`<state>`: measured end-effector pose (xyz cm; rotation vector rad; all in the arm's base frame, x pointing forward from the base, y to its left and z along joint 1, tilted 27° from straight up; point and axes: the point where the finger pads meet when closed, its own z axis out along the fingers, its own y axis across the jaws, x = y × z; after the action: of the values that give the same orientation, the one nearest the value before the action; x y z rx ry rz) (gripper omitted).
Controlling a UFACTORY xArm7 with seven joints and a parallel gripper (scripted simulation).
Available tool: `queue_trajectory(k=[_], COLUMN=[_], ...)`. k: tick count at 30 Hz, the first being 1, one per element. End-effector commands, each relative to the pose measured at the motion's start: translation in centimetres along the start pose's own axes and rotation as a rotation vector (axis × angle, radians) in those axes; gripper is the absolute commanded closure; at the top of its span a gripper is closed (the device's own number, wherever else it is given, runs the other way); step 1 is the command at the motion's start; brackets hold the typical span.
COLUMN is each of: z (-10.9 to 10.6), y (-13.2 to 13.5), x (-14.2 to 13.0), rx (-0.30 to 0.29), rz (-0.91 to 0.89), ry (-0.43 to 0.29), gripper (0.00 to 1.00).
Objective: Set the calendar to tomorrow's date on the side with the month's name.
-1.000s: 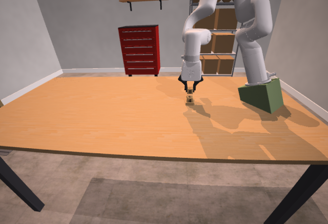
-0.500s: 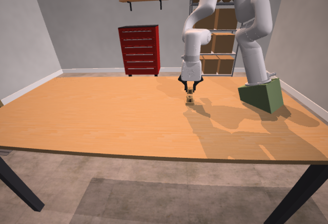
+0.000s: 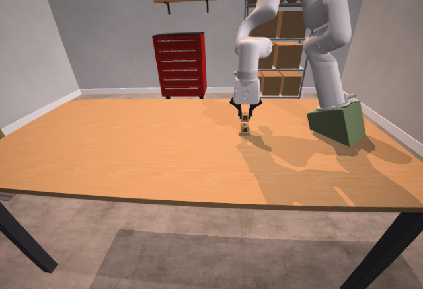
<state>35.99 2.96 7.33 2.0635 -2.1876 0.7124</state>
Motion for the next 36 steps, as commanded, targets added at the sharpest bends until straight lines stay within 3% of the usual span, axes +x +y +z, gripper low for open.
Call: queue_trajectory(k=[1,36], z=[-0.1,1.6], y=[-0.1,-0.1], x=[-0.1,-0.1], rx=[0.003,0.003], rz=[0.0,0.0], ry=[-0.001,-0.001], gripper=[0.71,0.71])
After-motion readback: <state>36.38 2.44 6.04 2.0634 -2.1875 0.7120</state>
